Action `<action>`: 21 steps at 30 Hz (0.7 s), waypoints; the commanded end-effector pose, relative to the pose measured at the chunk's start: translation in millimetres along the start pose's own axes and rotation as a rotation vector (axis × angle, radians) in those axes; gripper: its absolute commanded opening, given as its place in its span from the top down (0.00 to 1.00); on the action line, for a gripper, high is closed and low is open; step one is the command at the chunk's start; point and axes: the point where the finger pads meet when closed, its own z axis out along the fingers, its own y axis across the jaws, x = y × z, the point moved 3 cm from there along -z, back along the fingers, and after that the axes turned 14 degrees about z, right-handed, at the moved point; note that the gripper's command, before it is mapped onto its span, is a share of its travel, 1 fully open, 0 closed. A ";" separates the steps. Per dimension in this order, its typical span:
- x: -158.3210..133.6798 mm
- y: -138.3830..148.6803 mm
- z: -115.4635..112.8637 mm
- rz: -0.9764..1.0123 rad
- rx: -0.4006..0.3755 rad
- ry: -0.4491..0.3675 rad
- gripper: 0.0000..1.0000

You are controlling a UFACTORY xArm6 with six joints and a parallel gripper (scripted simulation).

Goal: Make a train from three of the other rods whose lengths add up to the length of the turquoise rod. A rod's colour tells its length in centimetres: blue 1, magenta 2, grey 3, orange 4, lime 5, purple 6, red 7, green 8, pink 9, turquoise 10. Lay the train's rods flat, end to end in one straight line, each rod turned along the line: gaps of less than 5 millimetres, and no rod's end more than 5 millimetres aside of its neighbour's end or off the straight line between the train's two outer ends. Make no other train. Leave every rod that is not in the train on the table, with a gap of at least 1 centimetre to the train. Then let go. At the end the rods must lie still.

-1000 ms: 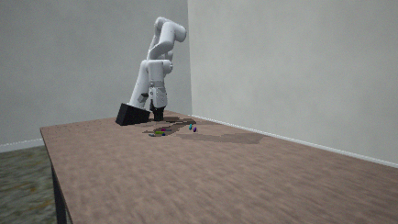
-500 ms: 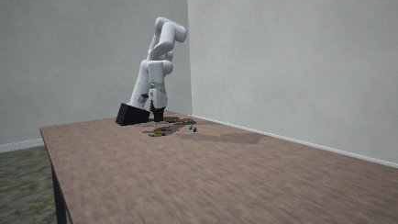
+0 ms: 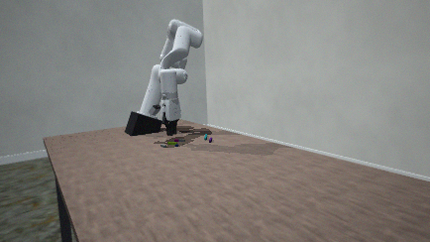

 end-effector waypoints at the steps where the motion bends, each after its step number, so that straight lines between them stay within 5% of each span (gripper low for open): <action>1: -1.7 -0.7 2.2 -0.001 0.002 -0.004 0.76; 21: -2.0 -0.8 25.8 -0.001 0.002 -0.004 0.76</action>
